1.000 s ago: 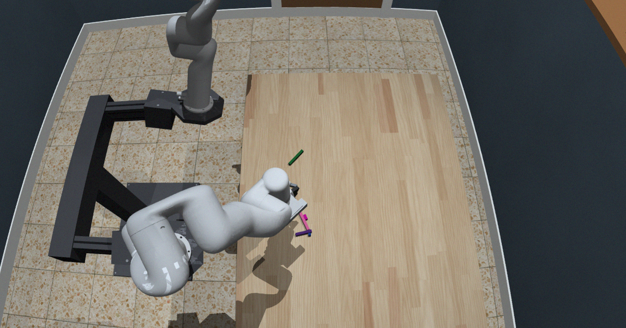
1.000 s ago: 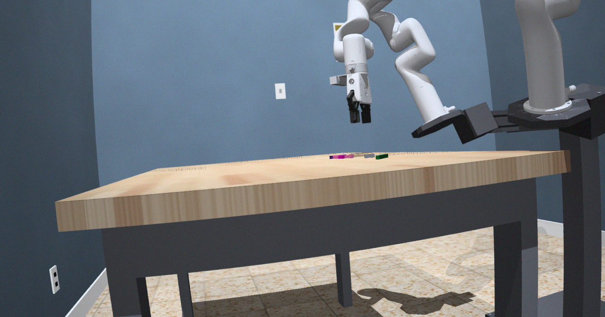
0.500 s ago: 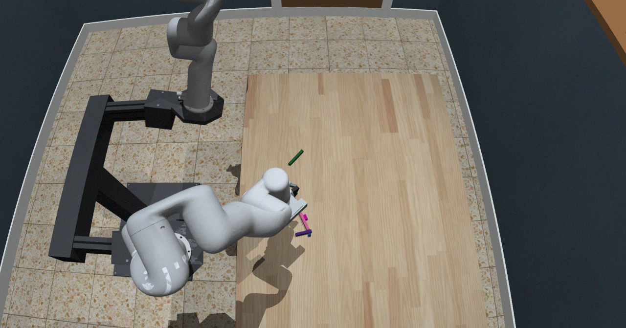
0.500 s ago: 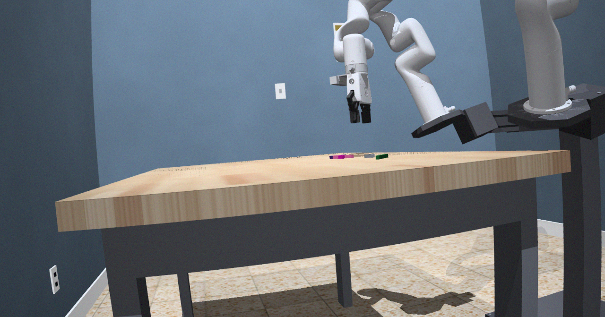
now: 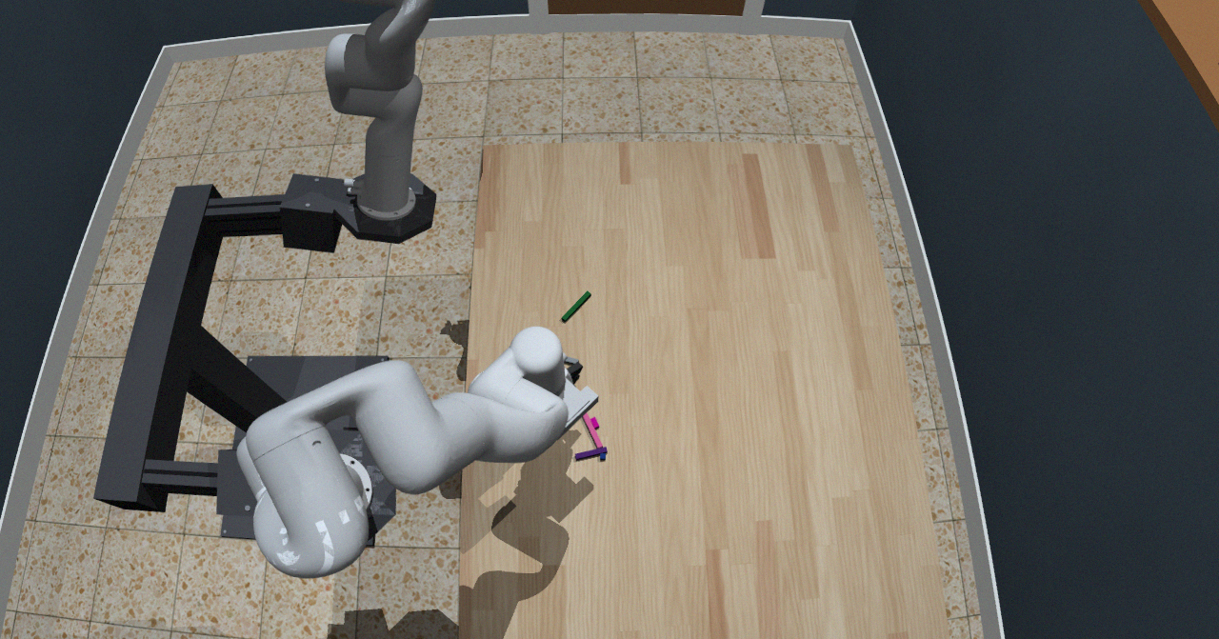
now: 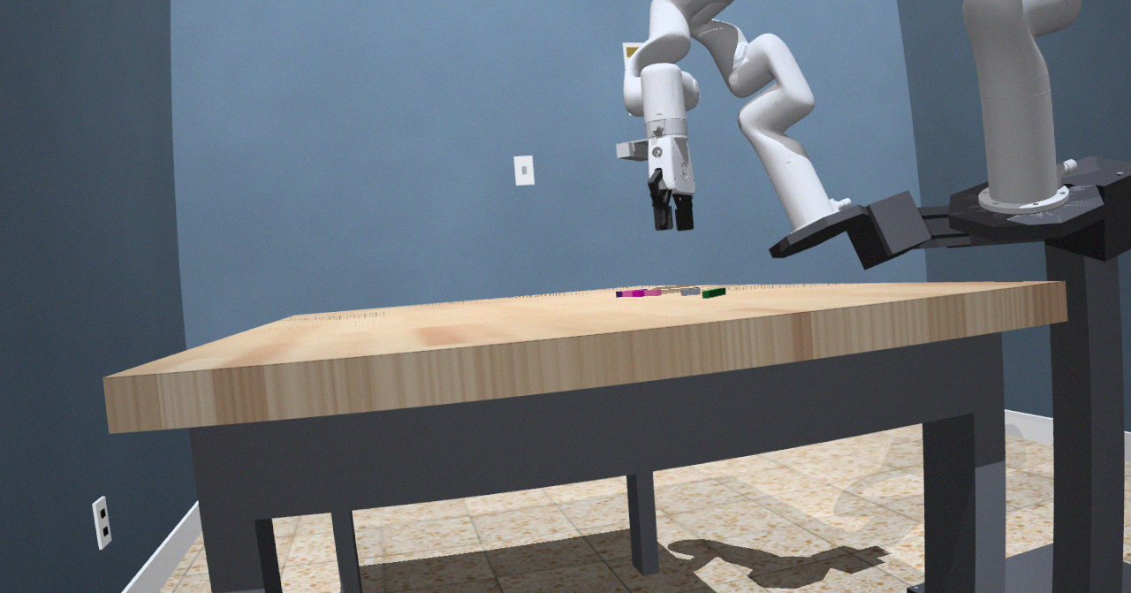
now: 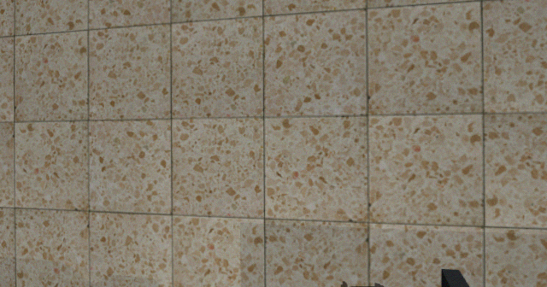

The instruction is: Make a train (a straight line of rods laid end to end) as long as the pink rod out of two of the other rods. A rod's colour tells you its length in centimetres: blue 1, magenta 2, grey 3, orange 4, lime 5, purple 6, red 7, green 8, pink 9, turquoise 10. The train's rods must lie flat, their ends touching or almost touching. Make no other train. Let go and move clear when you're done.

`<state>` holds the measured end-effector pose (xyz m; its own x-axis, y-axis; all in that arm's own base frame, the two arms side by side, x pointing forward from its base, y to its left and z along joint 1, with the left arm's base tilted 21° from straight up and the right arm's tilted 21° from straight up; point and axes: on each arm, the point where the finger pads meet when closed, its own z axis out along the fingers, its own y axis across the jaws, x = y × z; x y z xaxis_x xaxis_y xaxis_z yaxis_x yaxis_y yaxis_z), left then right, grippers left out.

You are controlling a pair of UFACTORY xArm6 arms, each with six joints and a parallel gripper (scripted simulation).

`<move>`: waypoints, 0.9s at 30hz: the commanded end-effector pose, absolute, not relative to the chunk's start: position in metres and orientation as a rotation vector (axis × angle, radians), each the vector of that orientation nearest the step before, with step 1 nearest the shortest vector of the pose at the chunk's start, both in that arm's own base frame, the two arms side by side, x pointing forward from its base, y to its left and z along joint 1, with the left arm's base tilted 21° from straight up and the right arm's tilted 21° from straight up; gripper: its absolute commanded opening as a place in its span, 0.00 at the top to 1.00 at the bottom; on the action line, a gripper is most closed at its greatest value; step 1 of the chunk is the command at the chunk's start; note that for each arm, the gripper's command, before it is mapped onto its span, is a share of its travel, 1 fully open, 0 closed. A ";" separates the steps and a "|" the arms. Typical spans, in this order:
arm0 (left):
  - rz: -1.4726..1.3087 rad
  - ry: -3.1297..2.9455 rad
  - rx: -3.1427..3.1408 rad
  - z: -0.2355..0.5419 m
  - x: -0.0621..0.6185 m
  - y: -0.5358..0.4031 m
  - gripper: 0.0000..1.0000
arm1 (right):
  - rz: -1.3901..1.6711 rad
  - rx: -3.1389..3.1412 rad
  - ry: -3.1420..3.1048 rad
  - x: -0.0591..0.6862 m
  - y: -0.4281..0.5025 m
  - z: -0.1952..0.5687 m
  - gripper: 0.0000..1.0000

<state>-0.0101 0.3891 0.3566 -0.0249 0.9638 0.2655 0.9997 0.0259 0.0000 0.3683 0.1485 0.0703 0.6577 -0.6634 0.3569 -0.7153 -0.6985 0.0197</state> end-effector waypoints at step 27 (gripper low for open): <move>-0.281 -2.101 -2.046 0.359 -0.010 0.390 0.00 | 0.410 2.849 -0.417 0.375 0.171 0.054 0.00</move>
